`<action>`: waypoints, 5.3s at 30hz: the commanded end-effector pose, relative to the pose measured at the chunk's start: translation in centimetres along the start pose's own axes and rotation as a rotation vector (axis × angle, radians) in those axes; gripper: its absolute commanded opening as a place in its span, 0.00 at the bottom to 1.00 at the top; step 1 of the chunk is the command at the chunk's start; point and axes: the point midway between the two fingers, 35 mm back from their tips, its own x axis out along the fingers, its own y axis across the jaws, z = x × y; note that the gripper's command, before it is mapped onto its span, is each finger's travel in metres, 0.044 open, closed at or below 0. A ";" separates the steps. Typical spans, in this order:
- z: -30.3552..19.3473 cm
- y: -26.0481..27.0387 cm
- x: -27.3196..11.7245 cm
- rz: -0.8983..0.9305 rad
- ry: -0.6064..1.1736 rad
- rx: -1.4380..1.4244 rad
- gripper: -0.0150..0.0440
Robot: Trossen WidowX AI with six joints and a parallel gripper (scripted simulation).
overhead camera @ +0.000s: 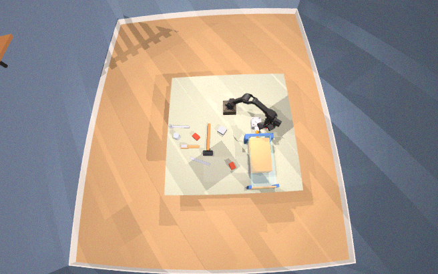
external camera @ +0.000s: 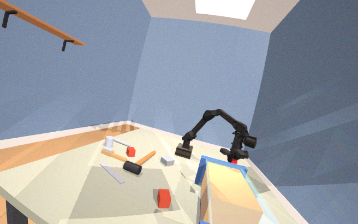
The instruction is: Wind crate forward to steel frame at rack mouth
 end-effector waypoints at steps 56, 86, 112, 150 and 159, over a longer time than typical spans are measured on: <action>-7.9 5.2 -0.4 0.032 0.029 -0.027 0.25; -11.8 4.9 -0.4 0.032 0.032 -0.027 0.25; -14.9 3.4 -0.4 0.031 0.034 -0.027 0.25; -18.1 -0.5 -0.4 0.029 0.037 -0.027 0.25; -18.5 -1.5 -0.3 0.028 0.037 -0.027 0.25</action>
